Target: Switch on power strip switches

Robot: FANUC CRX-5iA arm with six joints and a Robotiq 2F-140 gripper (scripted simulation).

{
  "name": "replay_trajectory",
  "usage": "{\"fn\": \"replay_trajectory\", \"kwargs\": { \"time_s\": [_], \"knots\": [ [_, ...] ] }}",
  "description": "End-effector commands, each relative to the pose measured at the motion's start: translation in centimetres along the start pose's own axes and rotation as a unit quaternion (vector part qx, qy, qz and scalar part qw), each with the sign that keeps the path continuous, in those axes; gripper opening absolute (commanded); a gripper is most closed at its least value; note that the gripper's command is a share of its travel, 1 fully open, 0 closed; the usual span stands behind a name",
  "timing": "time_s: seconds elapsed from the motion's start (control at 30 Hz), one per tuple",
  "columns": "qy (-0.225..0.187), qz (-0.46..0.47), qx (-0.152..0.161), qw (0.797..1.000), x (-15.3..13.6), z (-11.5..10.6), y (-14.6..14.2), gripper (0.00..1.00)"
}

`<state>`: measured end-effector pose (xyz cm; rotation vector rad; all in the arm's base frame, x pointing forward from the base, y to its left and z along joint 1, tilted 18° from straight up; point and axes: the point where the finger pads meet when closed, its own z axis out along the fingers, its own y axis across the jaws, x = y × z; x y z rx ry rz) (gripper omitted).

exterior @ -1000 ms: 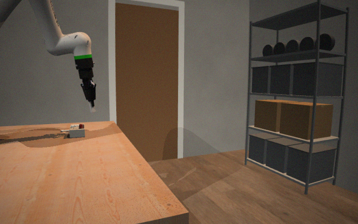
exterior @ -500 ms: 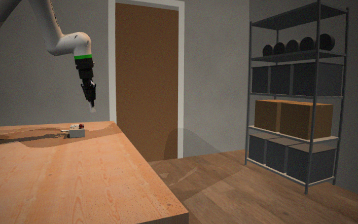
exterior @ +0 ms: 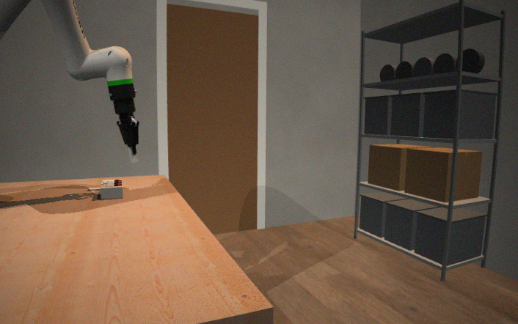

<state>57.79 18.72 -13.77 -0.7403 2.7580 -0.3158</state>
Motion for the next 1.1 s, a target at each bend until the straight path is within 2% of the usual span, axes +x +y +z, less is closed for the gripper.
{"fn": "replay_trajectory", "kwargs": {
  "time_s": [0.0, 0.1, 0.17, 0.2, 0.23, 0.37, 0.4, 0.6, 0.63, 0.7, 0.73, 0.83, 1.07],
  "knots": [
    [0.000, 0.000, 0.000, 1.000, 0.0, 0.0, 0.0, 0.00],
    [-0.001, 0.000, 0.003, 1.000, -0.1, 0.5, -0.2, 0.00],
    [-0.005, 0.002, 0.010, 1.000, -0.2, 2.7, -1.0, 0.00],
    [-0.005, 0.002, 0.010, 1.000, -0.2, 2.7, -1.0, 0.00],
    [-0.005, 0.002, 0.011, 1.000, -0.1, 4.3, -1.1, 0.00],
    [-0.005, 0.002, 0.011, 1.000, -0.1, 4.3, -1.1, 0.00],
    [-0.005, 0.001, 0.010, 1.000, 0.3, 5.9, -1.0, 0.00],
    [-0.005, 0.001, 0.010, 1.000, 0.3, 5.9, -1.0, 0.00],
    [-0.003, 0.001, 0.006, 1.000, 0.8, 7.3, -0.7, 0.00],
    [-0.003, 0.001, 0.006, 1.000, 0.8, 7.3, -0.7, 0.00],
    [-0.001, 0.000, 0.002, 1.000, 1.3, 8.3, -0.4, 0.00],
    [0.000, 0.000, 0.000, 1.000, 1.6, 8.7, -0.2, 0.00],
    [0.000, 0.000, 0.000, 1.000, 1.6, 8.8, -0.2, 0.00]
  ]
}}
